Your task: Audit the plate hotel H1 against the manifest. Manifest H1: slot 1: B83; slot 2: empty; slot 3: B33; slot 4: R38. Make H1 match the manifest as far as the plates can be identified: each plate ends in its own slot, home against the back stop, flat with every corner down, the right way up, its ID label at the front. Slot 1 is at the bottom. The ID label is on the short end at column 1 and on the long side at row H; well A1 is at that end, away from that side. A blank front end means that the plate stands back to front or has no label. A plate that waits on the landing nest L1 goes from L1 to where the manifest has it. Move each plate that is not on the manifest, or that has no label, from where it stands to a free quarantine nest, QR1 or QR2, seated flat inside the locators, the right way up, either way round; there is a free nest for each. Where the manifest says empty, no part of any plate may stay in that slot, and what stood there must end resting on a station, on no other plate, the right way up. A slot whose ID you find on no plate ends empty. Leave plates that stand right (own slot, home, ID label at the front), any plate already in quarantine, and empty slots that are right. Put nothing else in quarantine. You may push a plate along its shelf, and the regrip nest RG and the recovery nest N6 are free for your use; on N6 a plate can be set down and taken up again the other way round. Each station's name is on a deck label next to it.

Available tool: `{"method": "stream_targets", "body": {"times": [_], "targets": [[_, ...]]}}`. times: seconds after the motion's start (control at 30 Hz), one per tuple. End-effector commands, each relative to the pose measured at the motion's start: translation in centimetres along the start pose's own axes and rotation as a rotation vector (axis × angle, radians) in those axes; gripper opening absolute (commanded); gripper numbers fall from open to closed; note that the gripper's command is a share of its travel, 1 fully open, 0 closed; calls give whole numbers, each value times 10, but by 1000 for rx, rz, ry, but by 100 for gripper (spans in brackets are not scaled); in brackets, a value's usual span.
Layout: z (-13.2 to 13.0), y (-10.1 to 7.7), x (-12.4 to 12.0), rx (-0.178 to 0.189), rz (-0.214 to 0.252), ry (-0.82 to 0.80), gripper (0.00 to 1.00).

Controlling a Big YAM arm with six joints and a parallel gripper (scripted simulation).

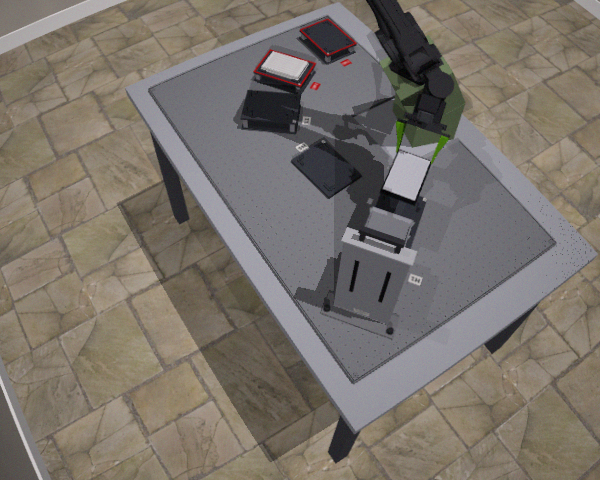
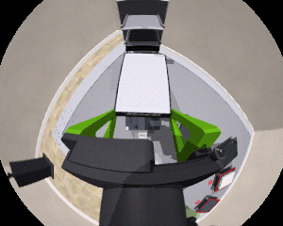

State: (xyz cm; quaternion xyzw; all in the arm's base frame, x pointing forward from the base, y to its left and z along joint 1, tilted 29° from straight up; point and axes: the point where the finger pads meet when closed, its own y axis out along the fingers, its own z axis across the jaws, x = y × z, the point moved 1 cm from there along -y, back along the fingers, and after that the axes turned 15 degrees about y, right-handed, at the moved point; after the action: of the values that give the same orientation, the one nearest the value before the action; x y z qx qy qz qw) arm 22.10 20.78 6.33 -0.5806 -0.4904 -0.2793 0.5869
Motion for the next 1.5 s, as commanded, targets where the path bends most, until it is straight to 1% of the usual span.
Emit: {"method": "stream_targets", "body": {"times": [0.0, 0.07, 0.17, 0.27, 0.37, 0.4, 0.43, 0.53, 0.57, 0.67, 0.8, 0.87, 0.93, 0.97, 1.0, 1.07, 1.17, 1.23, 1.3, 1.37, 1.43, 1.47], "targets": [[14, -3, 20, 23, -26, 43, 86], [16, -4, 24, 25, -30, 48, 86], [13, -7, 21, 22, -23, 40, 86], [18, -9, 30, 26, -31, 52, 86], [17, -10, 30, 25, -30, 51, 86], [4, -12, 11, 10, -4, 19, 86], [7, -13, 13, 15, -8, 20, 86], [18, -14, 34, 26, -30, 51, 86], [19, -14, 36, 26, -31, 54, 86], [16, -17, 31, 23, -23, 42, 86], [20, -20, 42, 27, -32, 56, 86], [16, -22, 35, 23, -22, 42, 86], [16, -22, 35, 23, -22, 42, 86], [14, -21, 33, 15, -16, 37, 86], [19, -23, 41, 25, -28, 50, 86], [21, -25, 47, 28, -32, 57, 86], [18, -27, 41, 23, -23, 45, 86], [22, -29, 50, 28, -31, 56, 86], [23, -31, 53, 29, -32, 59, 86], [18, -32, 44, 23, -21, 42, 86], [22, -34, 54, 28, -30, 56, 86], [22, -34, 54, 28, -30, 56, 86]]}}
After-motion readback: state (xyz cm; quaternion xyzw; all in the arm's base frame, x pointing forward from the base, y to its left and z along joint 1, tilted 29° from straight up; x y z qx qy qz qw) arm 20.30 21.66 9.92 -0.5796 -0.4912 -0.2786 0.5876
